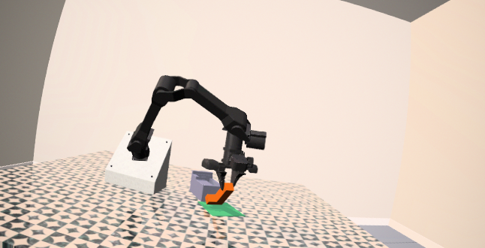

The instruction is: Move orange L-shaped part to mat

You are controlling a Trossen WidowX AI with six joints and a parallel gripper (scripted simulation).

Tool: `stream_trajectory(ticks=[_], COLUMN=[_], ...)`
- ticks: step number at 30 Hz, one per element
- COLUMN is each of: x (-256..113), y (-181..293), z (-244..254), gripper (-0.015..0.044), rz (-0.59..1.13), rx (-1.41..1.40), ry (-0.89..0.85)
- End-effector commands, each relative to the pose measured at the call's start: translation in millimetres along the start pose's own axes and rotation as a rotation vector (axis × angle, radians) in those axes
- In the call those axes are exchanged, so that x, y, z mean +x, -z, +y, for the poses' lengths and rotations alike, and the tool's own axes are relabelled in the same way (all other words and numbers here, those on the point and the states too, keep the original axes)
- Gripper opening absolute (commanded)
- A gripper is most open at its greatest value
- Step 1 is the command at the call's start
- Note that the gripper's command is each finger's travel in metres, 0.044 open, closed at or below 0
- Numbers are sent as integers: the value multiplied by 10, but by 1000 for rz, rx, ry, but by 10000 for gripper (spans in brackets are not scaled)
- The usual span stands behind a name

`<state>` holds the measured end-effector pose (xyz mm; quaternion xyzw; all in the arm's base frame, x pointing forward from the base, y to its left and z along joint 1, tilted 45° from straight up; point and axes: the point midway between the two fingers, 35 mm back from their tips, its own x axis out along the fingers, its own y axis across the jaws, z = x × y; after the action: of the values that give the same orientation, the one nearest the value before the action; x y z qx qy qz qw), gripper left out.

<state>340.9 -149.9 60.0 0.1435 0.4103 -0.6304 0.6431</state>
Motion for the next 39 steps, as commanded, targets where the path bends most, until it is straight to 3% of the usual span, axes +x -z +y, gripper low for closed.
stream_trajectory(ticks=[1,18,29,33,36,39], x=[35,29,7,-305,-727,-840], y=[5,8,7,4,10,13], z=[-5,-4,0,30,17,2], gripper=[0,0,289,394,400,400], rz=[-3,1,1,3,1,0], rx=[-8,-2,-2,-5,-8,-9], ry=[5,2,2,1,3,4])
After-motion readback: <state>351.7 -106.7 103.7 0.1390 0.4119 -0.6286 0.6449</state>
